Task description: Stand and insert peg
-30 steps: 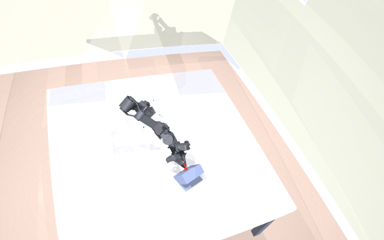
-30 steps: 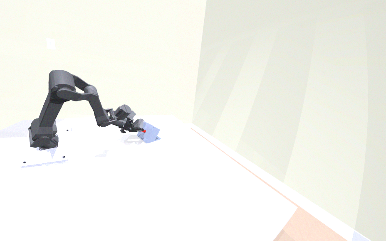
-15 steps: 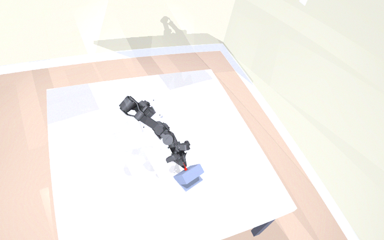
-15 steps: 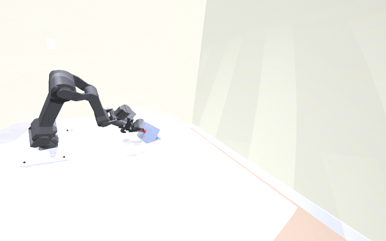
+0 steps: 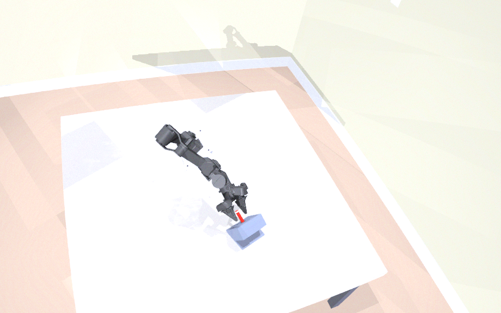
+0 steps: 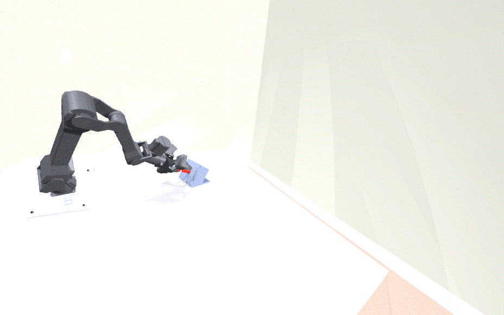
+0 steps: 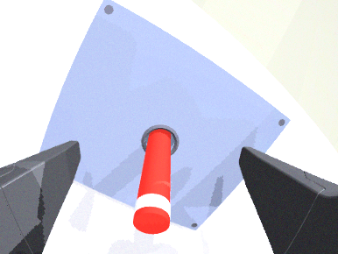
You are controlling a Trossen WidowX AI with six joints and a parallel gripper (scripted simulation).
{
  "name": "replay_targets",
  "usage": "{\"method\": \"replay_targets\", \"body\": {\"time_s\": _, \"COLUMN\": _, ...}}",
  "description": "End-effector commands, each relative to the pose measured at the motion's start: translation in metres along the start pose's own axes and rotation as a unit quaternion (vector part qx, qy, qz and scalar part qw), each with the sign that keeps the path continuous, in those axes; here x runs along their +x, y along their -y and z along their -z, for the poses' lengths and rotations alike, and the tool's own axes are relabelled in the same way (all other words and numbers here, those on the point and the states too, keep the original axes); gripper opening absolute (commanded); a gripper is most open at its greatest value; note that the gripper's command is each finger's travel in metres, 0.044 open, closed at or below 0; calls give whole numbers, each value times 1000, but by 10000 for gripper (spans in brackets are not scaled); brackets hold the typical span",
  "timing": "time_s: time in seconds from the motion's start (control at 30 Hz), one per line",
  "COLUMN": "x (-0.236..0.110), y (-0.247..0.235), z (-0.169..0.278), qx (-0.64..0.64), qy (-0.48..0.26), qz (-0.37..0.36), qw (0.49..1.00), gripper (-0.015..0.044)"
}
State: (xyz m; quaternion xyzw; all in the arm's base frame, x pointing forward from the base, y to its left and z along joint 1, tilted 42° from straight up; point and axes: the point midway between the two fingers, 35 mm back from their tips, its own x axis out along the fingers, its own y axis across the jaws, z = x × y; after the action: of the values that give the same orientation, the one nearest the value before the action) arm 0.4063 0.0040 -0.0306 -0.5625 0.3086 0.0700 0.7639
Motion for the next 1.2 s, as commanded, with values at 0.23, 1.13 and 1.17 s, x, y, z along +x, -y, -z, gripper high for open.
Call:
{"method": "replay_targets", "body": {"time_s": 0.23, "x": -13, "y": 1, "z": 0, "qx": 1, "qy": -2, "qz": -1, "qw": 1000, "gripper": 440}}
{"method": "replay_targets", "body": {"time_s": 1.13, "x": -41, "y": 4, "z": -5, "qx": 0, "qy": -1, "qz": -2, "qw": 1000, "gripper": 440}}
{"method": "replay_targets", "body": {"time_s": 1.17, "x": -42, "y": 4, "z": -5, "qx": 0, "qy": -1, "qz": -2, "qw": 1000, "gripper": 440}}
